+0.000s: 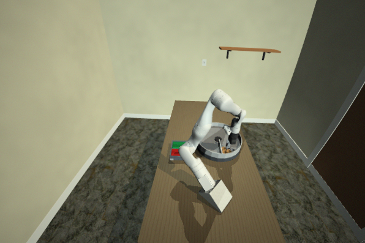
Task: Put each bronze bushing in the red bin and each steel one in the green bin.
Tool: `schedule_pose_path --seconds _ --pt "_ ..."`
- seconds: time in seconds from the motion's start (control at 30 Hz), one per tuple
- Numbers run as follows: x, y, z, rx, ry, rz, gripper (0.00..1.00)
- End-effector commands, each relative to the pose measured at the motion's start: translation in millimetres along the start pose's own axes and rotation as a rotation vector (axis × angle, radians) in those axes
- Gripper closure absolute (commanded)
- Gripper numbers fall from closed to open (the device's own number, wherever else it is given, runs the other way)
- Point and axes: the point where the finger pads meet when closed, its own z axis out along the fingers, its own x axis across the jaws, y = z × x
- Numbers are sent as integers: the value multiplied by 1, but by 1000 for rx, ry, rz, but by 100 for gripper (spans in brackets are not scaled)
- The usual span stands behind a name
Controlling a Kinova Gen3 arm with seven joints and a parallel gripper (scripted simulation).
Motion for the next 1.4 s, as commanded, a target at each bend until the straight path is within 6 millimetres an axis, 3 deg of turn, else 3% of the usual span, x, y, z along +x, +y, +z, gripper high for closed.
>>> schedule_pose_path --seconds 0.0,0.8,0.83,1.37 --pt "0 -1 2 3 -1 -1 55" --pt "0 -1 15 3 -1 -1 55" --pt "0 -1 15 2 -1 -1 100" --pt "2 0 15 1 3 -2 100"
